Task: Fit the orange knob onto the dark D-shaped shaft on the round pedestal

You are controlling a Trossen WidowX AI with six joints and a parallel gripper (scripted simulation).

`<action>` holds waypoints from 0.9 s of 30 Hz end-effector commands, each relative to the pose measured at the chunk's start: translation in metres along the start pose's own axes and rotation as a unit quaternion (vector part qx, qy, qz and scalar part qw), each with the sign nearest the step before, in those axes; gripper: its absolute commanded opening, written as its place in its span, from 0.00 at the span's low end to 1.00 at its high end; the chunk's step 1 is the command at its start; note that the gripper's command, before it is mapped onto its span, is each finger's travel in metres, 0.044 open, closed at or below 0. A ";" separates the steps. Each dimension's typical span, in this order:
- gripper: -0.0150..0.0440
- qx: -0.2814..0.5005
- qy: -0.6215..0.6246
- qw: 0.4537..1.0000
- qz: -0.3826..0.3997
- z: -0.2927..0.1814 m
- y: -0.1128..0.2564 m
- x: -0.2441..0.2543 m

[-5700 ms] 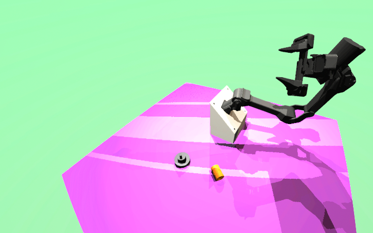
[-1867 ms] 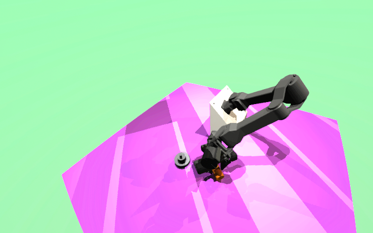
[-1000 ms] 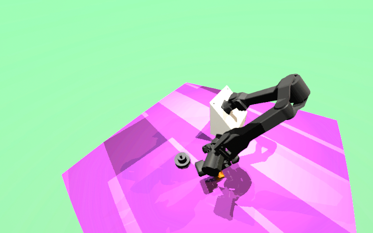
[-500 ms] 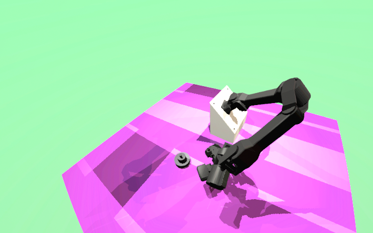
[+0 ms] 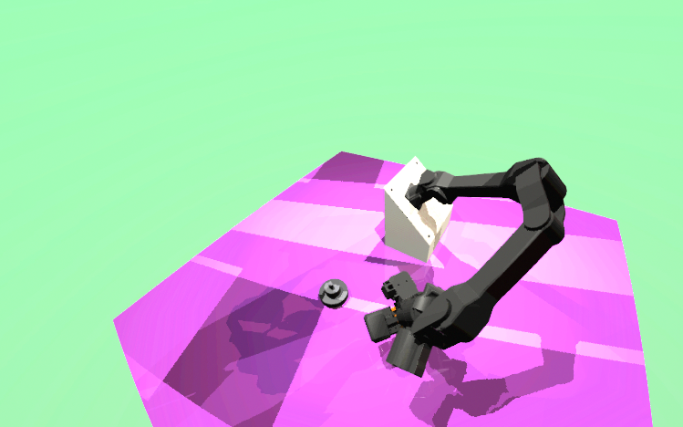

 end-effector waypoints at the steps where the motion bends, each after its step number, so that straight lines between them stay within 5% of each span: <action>1: 0.56 -0.028 0.004 1.000 0.005 -0.009 0.003 -0.001; 27: 0.56 -0.223 0.004 0.974 0.029 -0.063 0.004 -0.008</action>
Point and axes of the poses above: the point midway between the two fingers, 35 mm back from their tips, its own y axis back along the fingers, its own x axis across the jaws, z = x × y, the point moved 8 cm from there along y, back along the fingers, and after that the axes turned 7 degrees about -y, right-handed, at the moved point
